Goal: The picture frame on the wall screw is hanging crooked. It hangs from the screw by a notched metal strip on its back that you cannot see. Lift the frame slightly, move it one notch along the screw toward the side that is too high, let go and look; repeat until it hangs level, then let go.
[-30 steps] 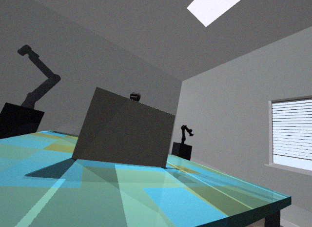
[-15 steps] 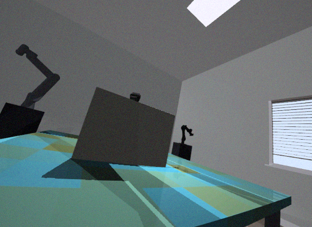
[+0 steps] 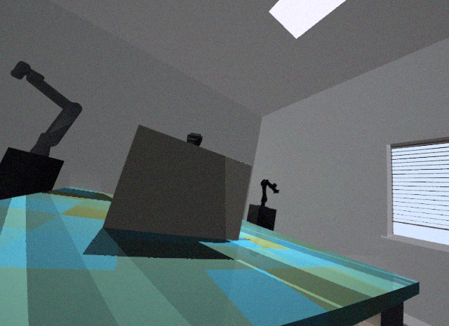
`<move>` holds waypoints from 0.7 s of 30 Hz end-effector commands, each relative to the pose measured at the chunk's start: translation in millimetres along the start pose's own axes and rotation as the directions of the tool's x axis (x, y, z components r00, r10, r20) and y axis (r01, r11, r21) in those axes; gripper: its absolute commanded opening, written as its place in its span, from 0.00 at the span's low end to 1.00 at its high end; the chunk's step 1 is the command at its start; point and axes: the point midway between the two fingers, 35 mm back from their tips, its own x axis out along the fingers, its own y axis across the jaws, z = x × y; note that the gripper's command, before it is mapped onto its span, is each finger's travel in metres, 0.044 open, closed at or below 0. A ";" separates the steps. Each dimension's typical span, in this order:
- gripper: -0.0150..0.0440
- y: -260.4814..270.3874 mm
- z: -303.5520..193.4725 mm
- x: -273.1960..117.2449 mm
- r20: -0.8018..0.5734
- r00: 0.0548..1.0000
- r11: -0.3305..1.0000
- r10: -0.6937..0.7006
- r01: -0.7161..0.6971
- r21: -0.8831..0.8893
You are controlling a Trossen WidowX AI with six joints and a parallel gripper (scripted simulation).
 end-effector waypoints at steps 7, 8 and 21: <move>0.25 2.5 1.3 0.2 0.002 1.000 1.000 0.009 -0.009 0.000; 0.25 2.6 1.4 0.2 0.002 1.000 1.000 0.009 -0.009 0.000; 0.25 3.7 2.8 0.2 0.002 1.000 1.000 0.009 -0.009 0.000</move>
